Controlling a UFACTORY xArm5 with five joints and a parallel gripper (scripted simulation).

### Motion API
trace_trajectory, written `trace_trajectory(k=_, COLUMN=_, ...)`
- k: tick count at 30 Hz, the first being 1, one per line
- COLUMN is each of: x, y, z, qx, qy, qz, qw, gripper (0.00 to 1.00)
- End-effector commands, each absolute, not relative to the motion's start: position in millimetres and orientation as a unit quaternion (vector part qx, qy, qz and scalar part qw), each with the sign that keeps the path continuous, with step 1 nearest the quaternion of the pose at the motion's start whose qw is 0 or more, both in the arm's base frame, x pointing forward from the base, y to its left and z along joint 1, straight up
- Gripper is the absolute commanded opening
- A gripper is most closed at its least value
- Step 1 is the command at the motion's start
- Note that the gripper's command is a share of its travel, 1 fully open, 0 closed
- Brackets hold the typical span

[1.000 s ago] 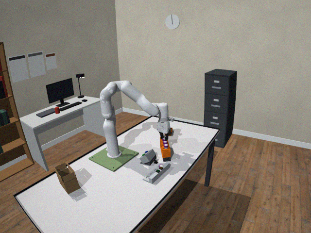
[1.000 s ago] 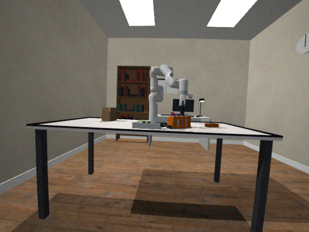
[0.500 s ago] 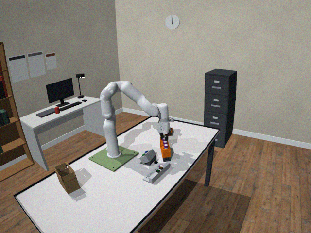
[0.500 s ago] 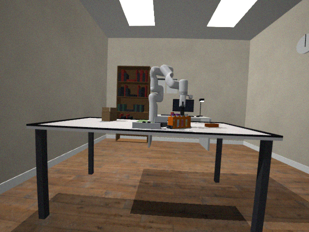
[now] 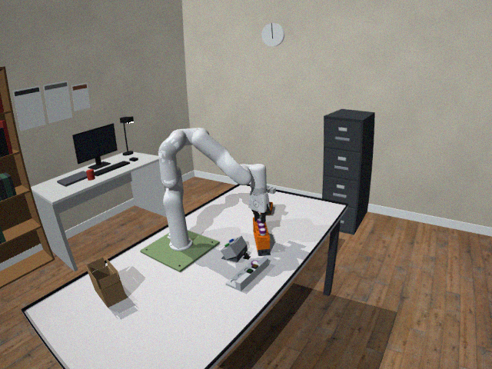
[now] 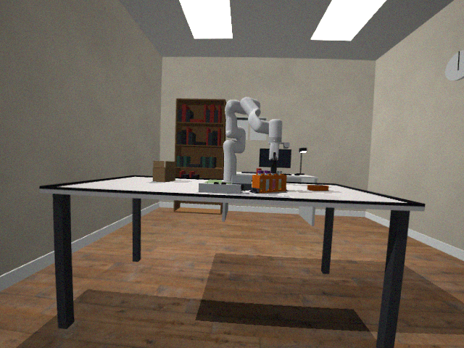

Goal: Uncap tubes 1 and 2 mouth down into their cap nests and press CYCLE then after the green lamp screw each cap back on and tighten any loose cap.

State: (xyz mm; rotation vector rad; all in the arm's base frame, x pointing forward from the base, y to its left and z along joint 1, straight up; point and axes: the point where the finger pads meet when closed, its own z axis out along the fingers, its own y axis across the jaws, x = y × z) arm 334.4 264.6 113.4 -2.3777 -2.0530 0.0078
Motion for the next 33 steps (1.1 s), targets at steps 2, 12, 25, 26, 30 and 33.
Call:
trace_trajectory(k=2, x=335.3, y=265.4, z=114.3, qx=-0.723, qy=-0.691, qz=0.001, qw=-0.003, gripper=0.0)
trace_trajectory(k=12, x=335.3, y=265.4, z=114.6, qx=-0.583, qy=-0.813, qz=0.002, qw=-0.002, gripper=0.0)
trace_trajectory(k=25, x=335.3, y=265.4, z=114.8, qx=-0.394, qy=-0.919, qz=0.002, qw=-0.002, gripper=0.0)
trace_trajectory(k=26, x=335.3, y=265.4, z=114.8, qx=-0.372, qy=-0.928, qz=0.002, qw=-0.002, gripper=0.0)
trace_trajectory(k=30, x=335.3, y=265.4, z=114.9, qx=-0.31, qy=-0.951, qz=0.002, qw=-0.002, gripper=0.0)
trace_trajectory(k=33, x=335.3, y=265.4, z=115.0, qx=-0.259, qy=-0.966, qz=0.002, qw=-0.002, gripper=0.0)
